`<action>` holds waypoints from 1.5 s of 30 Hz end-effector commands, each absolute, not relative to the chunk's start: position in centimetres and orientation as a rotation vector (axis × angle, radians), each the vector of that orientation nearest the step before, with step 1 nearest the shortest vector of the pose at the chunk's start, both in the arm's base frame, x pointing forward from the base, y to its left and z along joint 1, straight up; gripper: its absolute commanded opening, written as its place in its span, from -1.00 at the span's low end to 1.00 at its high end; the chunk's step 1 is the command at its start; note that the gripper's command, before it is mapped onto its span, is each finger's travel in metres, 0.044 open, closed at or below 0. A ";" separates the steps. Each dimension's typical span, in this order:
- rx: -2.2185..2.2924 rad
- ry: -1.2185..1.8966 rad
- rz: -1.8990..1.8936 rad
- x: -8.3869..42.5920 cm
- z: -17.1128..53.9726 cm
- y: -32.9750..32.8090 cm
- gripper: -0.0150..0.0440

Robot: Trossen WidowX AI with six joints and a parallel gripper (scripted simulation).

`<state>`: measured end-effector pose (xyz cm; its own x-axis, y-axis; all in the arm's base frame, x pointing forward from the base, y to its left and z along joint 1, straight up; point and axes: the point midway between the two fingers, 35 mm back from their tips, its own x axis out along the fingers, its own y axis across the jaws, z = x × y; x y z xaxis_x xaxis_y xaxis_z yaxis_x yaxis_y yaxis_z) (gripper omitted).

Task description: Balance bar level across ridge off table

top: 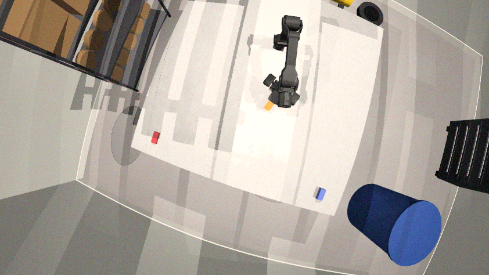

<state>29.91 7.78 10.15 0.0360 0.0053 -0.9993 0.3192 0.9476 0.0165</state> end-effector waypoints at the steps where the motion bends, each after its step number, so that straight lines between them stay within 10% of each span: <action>1: 0.264 1.527 -0.244 29.9 9.9 7.8 -0.49; 45: 0.264 1.527 -0.244 29.9 9.6 7.8 -0.49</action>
<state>29.93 7.78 9.78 0.0362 0.0054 -0.9993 0.3194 0.9475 0.0167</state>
